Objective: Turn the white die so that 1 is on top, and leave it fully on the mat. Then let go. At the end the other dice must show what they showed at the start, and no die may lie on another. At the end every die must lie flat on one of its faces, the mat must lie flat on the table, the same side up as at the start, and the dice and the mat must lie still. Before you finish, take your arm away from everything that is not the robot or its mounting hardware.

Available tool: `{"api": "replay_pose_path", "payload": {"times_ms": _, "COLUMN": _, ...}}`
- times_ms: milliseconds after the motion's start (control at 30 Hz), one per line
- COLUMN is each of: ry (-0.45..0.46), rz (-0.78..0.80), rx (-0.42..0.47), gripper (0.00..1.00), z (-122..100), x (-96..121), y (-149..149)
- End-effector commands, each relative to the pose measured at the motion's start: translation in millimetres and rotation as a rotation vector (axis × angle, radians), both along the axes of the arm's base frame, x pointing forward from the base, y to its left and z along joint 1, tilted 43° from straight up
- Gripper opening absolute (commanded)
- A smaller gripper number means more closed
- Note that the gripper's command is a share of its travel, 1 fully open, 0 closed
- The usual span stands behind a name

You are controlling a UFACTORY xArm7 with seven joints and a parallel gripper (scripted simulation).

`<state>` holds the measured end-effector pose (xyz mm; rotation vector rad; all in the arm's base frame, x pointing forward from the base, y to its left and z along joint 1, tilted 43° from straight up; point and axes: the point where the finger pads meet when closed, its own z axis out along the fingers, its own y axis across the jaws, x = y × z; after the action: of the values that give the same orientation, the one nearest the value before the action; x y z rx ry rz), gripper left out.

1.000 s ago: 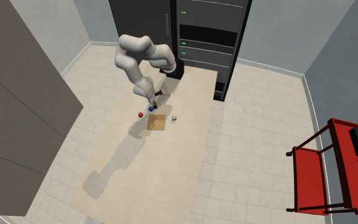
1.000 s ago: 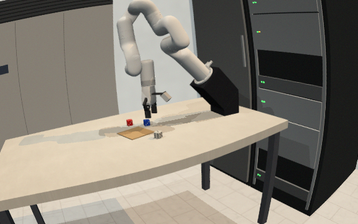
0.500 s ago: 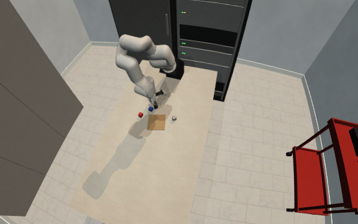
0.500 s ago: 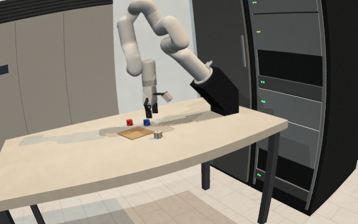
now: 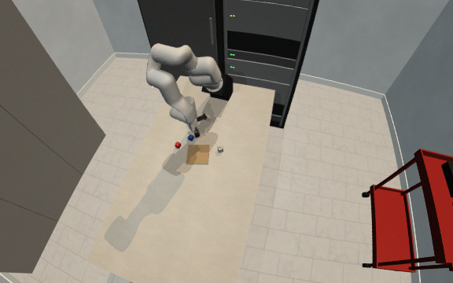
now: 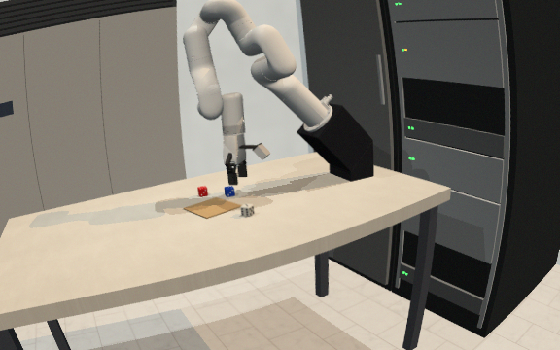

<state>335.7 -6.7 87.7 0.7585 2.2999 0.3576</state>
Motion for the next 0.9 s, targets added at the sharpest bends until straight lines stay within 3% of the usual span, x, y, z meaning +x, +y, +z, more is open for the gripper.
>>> {"api": "replay_pose_path", "payload": {"times_ms": 0, "ry": 0.000, "rz": 0.000, "rx": 0.000, "gripper": 1.00, "z": 0.3, "x": 0.1, "y": 0.0}}
{"api": "replay_pose_path", "payload": {"times_ms": 533, "ry": 0.000, "rz": 0.000, "rx": 0.000, "gripper": 1.00, "z": 0.4, "x": 0.1, "y": 2.4}}
{"api": "replay_pose_path", "payload": {"times_ms": 867, "ry": 0.000, "rz": 0.000, "rx": 0.000, "gripper": 1.00, "z": 1.9, "x": 0.0, "y": 26.4}}
